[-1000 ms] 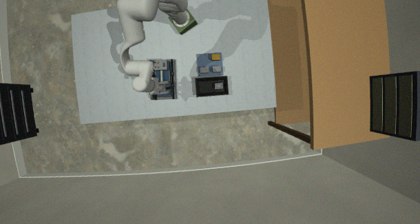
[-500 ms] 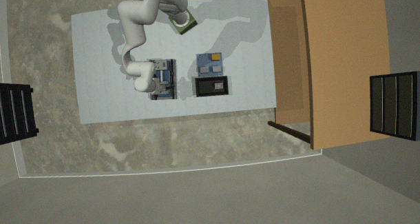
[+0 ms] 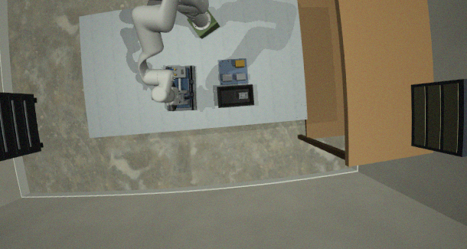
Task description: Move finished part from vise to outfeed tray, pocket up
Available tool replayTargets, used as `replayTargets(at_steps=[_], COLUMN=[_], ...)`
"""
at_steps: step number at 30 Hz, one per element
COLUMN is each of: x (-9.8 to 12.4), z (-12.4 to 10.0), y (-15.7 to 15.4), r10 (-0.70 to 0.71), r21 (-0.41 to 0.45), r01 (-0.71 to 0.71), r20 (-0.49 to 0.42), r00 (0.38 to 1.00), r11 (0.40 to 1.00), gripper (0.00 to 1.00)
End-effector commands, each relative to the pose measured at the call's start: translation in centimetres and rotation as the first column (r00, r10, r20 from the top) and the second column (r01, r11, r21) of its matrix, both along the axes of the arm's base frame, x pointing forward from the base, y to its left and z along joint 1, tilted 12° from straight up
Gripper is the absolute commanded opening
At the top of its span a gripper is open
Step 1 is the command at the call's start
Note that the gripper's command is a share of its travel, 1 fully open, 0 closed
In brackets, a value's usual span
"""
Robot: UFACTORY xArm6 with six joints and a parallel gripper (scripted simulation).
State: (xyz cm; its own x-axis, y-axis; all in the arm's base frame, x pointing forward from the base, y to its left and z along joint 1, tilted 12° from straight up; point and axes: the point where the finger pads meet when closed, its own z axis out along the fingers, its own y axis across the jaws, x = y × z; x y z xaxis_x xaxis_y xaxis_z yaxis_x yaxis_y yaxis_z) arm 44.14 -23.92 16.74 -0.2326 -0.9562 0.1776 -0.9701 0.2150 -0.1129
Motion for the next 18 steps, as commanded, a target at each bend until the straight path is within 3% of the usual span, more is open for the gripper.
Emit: replayTargets(at_steps=[1,18], x=[0.19,0.24], z=[-0.6,-1.25], y=[-0.21,-0.34], r10=[0.0,0.0], r21=[-0.002,-0.002], r01=[0.0,0.0], r20=[0.004,0.004], r00=[1.0,1.0], r11=[1.0,1.0], gripper=[0.69,0.69])
